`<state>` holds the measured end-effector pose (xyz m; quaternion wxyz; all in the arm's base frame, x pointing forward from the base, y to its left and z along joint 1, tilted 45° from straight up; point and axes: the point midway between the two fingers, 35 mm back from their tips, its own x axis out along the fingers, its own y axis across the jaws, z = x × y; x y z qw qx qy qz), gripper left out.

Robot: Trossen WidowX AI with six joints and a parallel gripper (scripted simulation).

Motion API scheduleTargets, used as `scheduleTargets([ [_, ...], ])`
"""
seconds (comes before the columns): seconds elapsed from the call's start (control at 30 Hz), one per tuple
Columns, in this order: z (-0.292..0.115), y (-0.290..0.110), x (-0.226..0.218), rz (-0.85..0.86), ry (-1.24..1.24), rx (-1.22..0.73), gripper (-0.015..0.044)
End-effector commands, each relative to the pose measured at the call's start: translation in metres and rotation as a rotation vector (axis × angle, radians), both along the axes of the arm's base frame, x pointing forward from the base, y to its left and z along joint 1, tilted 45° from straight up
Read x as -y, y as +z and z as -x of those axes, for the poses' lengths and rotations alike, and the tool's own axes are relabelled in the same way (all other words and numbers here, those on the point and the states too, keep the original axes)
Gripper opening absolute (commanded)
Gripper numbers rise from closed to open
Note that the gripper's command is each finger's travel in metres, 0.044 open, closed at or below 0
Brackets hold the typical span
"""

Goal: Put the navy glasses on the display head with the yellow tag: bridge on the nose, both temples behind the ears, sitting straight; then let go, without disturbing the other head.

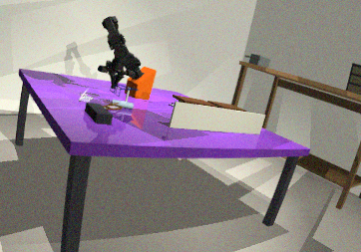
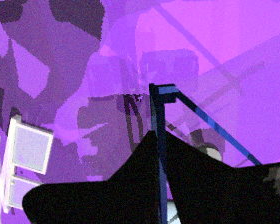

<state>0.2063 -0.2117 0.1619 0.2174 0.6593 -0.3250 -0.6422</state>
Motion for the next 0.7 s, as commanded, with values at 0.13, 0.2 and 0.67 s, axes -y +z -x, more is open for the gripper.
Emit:
scheduleTargets([
  [0.13, 0.006, 0.003, 0.002, 0.0, 0.0, 0.001, 0.0],
  [0.2, 0.007, 0.003, 0.003, 0.0, 0.0, 0.001, 0.0],
  [0.67, 0.016, 0.006, 0.005, 0.001, 0.0, 0.001, 0.0],
])
